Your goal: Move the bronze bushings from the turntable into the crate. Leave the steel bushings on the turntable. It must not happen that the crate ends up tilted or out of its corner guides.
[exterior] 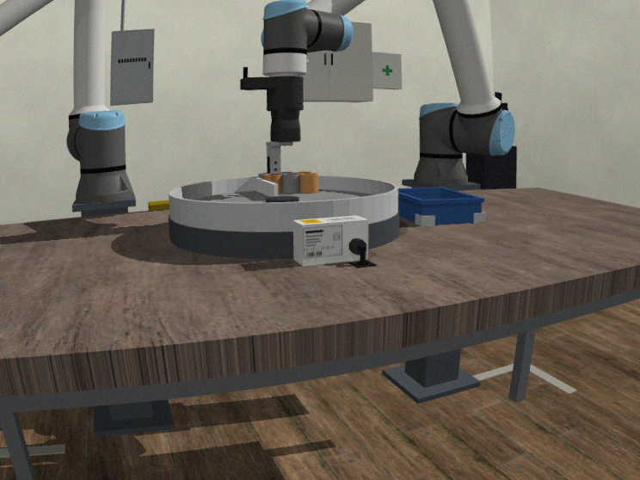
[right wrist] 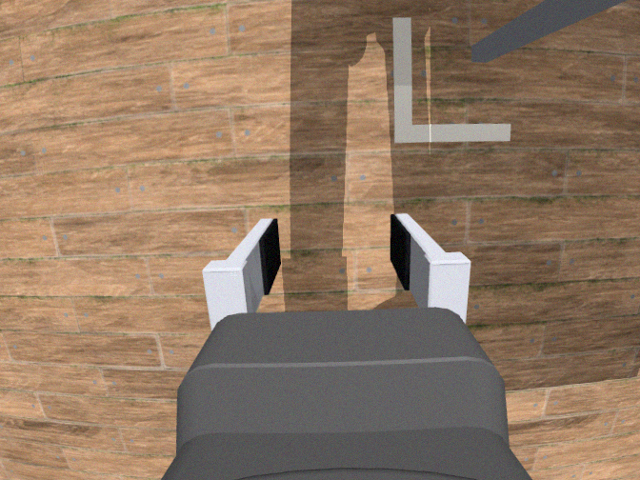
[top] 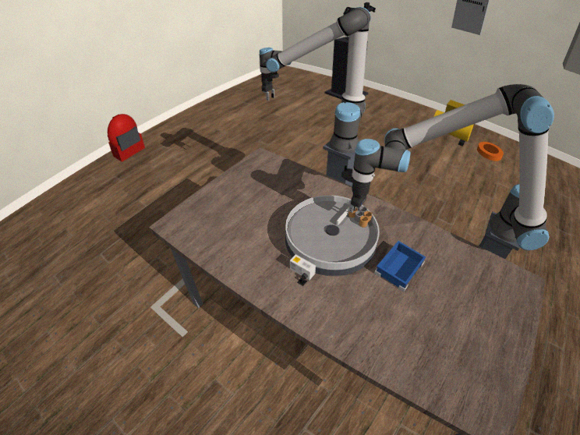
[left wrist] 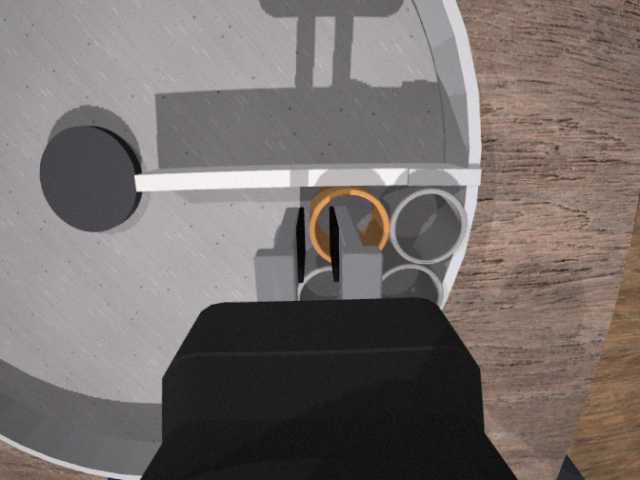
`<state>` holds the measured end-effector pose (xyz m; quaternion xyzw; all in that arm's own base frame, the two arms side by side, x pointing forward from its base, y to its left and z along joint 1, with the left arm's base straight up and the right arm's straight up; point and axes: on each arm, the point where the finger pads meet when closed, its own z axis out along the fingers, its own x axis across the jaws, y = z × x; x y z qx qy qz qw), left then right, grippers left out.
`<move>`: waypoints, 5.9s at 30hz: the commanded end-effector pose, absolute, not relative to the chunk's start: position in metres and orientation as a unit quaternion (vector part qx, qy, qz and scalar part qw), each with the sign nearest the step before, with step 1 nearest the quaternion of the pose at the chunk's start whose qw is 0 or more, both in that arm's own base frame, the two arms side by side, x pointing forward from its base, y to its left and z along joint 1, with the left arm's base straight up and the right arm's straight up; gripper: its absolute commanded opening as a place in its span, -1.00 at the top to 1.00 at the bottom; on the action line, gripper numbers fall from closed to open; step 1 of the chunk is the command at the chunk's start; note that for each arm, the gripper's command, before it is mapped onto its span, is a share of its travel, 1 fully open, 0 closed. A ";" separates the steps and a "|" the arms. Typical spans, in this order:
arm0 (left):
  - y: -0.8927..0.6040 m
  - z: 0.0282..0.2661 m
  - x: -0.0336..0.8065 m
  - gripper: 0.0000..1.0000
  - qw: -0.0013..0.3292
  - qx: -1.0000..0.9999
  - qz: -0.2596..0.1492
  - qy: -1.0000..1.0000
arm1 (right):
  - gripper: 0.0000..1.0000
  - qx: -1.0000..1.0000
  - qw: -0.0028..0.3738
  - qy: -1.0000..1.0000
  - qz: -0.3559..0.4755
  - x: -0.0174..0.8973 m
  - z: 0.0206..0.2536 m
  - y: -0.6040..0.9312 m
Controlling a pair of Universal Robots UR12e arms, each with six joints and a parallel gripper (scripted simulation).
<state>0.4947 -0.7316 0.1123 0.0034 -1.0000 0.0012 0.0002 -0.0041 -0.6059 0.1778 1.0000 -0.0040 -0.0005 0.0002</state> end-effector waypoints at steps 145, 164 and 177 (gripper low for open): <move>-0.733 0.160 0.495 1.00 0.000 0.003 0.003 -1.000 | -1.00 1.000 0.000 -0.004 0.000 -0.005 0.177 -0.604; -0.730 0.160 0.495 1.00 0.000 0.004 0.002 -1.000 | -1.00 1.000 0.000 -0.004 0.000 -0.005 0.177 -0.604; -0.683 0.160 0.513 1.00 0.000 0.004 0.002 -1.000 | -1.00 1.000 0.000 -0.004 0.000 -0.005 0.177 -0.604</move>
